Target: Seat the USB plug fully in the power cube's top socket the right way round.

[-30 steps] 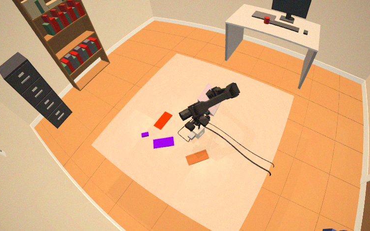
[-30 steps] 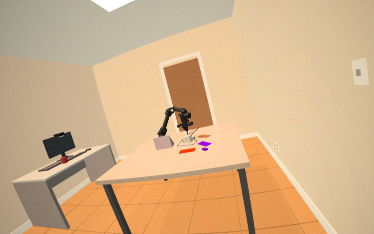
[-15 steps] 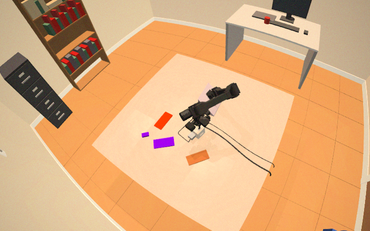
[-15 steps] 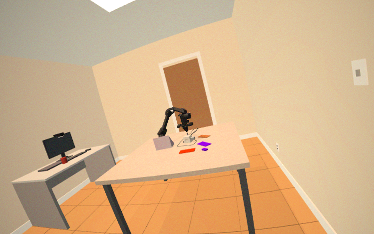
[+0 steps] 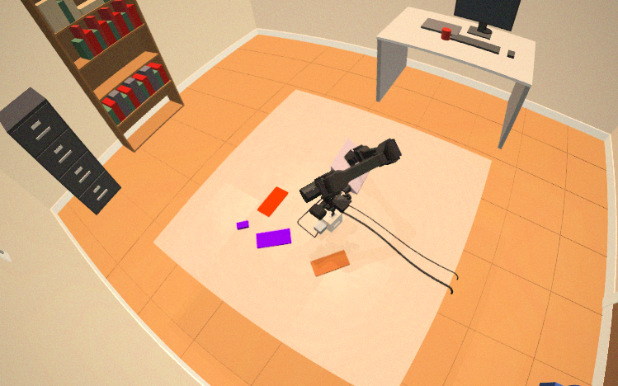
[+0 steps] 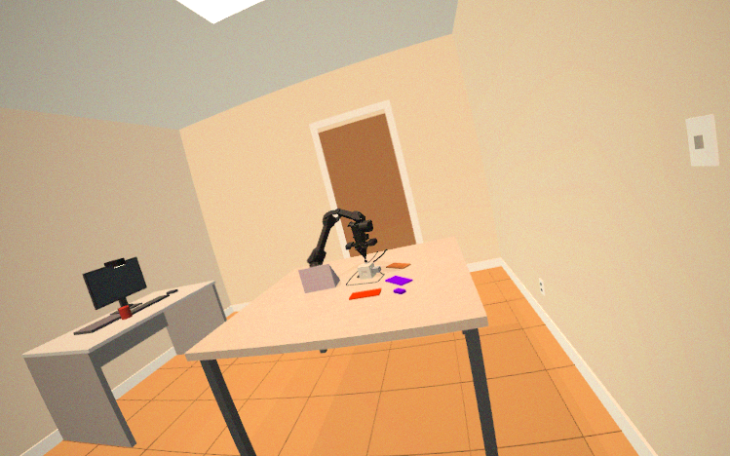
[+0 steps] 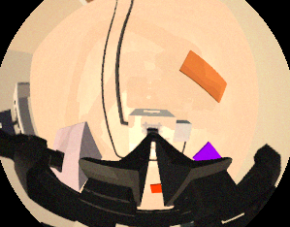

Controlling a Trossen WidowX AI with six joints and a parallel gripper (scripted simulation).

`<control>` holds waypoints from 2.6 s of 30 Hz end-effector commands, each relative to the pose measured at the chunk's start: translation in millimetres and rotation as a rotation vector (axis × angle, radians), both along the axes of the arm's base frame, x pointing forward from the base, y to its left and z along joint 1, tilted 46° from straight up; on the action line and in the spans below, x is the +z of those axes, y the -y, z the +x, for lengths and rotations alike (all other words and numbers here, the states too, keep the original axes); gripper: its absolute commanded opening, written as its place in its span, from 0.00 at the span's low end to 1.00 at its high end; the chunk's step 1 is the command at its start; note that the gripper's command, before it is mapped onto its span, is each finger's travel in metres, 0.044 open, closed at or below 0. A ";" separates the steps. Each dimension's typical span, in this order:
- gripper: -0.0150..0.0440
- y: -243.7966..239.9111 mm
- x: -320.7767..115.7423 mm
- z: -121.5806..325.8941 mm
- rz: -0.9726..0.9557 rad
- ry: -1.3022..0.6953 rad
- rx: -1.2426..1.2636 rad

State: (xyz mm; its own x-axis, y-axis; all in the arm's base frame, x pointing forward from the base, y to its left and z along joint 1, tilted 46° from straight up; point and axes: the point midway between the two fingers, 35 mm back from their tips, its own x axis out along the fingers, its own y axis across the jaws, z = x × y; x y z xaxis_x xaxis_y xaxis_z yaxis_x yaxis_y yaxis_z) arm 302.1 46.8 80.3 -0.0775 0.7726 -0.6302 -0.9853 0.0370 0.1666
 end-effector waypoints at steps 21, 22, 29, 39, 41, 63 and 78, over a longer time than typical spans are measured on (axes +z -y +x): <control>0.25 -2.3 -1.7 -0.1 0.003 -0.002 -0.004; 0.25 -2.4 -1.8 -0.1 0.003 -0.002 -0.004; 0.25 -3.0 -2.4 -0.2 0.003 -0.002 -0.004; 0.25 -3.9 -3.2 -0.3 0.003 -0.002 -0.004; 0.25 -4.0 -3.4 -0.3 0.003 -0.002 -0.004; 0.25 -5.9 -5.2 -0.6 0.003 -0.002 -0.004; 0.25 -7.2 -6.4 -0.7 0.003 -0.002 -0.004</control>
State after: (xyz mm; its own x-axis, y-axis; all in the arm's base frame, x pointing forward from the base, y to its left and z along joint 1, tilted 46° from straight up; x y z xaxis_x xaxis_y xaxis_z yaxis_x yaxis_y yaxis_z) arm 301.6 52.7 74.4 -0.0753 0.7734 -0.6294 -0.9852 0.0399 0.1668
